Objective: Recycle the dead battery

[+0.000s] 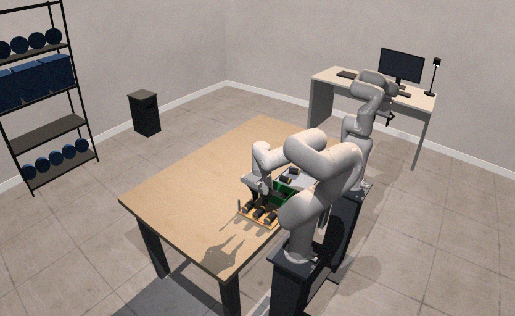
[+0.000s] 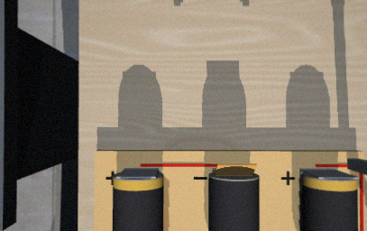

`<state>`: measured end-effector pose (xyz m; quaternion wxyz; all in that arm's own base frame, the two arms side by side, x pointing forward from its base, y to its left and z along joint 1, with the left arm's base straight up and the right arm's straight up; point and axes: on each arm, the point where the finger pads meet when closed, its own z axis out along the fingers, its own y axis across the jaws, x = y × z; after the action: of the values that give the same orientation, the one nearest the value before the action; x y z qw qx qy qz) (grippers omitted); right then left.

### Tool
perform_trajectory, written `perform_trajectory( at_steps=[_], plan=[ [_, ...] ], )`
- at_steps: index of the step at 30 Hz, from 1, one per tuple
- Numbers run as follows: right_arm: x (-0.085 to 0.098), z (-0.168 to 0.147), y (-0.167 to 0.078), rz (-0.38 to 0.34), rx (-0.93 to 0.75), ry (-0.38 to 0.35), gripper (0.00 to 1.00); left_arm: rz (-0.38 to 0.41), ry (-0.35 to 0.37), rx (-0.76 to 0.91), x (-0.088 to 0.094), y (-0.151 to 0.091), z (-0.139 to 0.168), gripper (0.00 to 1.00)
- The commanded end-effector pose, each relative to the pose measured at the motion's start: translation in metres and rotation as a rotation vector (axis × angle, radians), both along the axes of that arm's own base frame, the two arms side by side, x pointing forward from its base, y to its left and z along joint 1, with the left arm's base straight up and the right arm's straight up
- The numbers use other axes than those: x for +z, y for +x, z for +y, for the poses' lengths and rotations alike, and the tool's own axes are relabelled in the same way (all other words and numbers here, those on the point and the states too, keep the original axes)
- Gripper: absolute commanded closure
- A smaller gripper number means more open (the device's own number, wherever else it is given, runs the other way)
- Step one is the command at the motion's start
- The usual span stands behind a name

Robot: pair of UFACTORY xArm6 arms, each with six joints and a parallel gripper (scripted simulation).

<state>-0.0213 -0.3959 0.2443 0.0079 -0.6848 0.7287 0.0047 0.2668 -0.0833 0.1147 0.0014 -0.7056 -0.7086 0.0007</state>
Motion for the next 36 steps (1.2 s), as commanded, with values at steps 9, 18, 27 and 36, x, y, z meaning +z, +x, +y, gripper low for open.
perform_trajectory(
  at_steps=[9, 18, 27, 36],
  plan=[
    [0.006, -0.004, 0.000, 0.005, 0.009, -0.018, 0.00, -0.017, -0.008, -0.002, -0.020, 0.009, -0.004, 0.49],
    [0.006, -0.004, 0.000, 0.005, 0.009, -0.018, 0.00, -0.017, -0.008, -0.007, -0.029, 0.009, -0.004, 0.49],
    [0.006, -0.004, 0.000, 0.005, 0.009, -0.018, 0.00, -0.017, -0.008, -0.006, -0.055, 0.009, -0.004, 0.49],
    [0.006, -0.004, 0.000, 0.005, 0.009, -0.018, 0.00, -0.017, -0.008, -0.006, -0.060, 0.009, -0.004, 0.49]
  ],
)
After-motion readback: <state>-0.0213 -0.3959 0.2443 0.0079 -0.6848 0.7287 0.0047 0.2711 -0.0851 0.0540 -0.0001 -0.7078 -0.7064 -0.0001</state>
